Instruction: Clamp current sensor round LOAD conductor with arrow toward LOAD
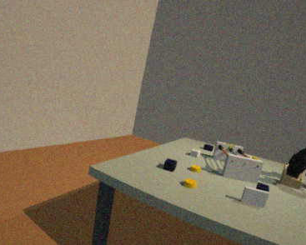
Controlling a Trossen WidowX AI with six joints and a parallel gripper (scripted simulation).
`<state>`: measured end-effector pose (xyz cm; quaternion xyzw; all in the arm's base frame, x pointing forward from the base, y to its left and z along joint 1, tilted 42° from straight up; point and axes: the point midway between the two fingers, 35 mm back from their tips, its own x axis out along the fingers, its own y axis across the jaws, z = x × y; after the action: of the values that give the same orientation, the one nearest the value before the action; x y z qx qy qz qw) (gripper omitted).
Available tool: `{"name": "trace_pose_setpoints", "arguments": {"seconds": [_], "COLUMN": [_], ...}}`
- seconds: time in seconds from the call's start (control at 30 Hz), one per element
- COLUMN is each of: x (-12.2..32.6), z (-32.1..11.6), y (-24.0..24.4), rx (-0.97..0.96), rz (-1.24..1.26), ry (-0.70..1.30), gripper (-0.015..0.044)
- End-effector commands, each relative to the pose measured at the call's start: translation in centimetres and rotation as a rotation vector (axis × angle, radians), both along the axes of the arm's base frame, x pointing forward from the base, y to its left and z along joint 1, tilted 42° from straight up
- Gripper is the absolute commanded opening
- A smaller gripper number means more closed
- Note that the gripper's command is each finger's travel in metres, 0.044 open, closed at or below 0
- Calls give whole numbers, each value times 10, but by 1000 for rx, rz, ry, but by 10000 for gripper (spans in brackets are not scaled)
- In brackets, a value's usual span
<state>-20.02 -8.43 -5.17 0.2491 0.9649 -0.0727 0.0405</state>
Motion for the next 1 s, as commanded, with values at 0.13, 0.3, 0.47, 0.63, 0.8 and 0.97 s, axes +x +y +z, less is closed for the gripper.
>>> {"name": "trace_pose_setpoints", "arguments": {"seconds": [0.13, 0.3, 0.47, 0.63, 0.8, 0.97], "x": [5, 25, 56, 99, 154, 219], "z": [-10, -6, 0, 10, 27, 51], "y": [-17, -68, -116, -160, -196, -219], "rx": [-103, -360, -603, -831, -1037, -1212], "rz": [-19, 81, 174, 264, 351, 427], "ry": [-69, -91, -168, -294, -468, -688], "gripper": [440, 440, 440, 440, 440, 440]}}
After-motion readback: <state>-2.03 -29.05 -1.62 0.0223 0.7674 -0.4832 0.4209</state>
